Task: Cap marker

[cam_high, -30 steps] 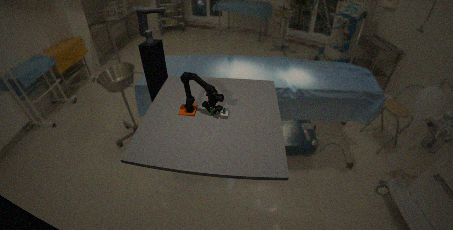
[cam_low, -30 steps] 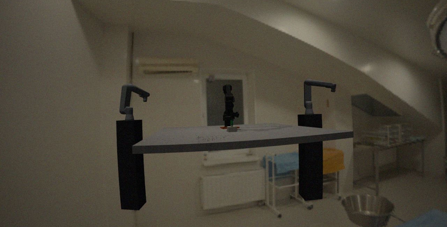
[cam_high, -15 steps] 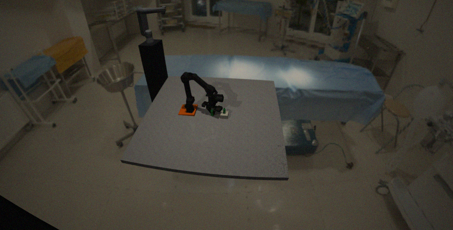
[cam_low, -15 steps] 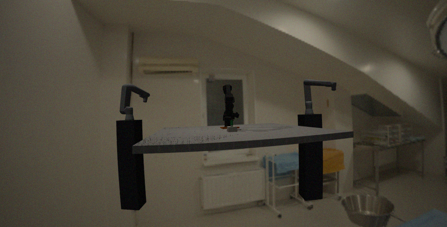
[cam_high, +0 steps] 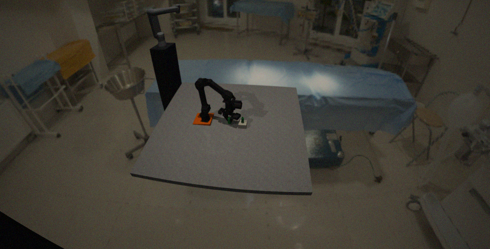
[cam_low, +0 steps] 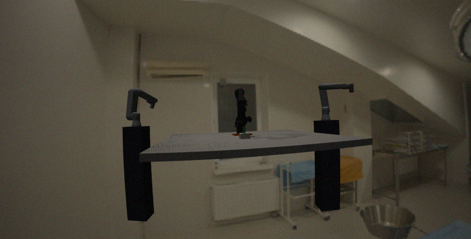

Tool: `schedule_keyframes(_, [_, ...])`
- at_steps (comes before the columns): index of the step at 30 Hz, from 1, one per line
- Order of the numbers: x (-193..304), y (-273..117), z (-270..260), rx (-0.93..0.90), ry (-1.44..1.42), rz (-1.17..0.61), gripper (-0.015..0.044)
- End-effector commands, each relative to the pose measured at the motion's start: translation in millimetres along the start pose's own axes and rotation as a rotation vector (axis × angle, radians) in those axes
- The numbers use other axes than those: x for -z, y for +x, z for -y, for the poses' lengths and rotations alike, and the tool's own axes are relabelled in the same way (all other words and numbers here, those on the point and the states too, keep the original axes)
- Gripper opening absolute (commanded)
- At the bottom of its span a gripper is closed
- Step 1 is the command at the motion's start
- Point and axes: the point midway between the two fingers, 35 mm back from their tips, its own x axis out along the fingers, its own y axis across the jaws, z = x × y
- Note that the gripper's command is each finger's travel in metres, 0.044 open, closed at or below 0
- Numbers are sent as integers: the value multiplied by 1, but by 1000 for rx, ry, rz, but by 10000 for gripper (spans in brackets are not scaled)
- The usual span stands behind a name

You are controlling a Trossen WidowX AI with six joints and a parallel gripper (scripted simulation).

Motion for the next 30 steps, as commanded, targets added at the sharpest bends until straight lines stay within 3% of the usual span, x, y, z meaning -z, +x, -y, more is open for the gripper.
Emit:
schedule_keyframes(1, [-1, -13, 2, 11, 0, 7, 0])
schedule_keyframes(30, [-7, -60, 27, 22, -2, 9, 0])
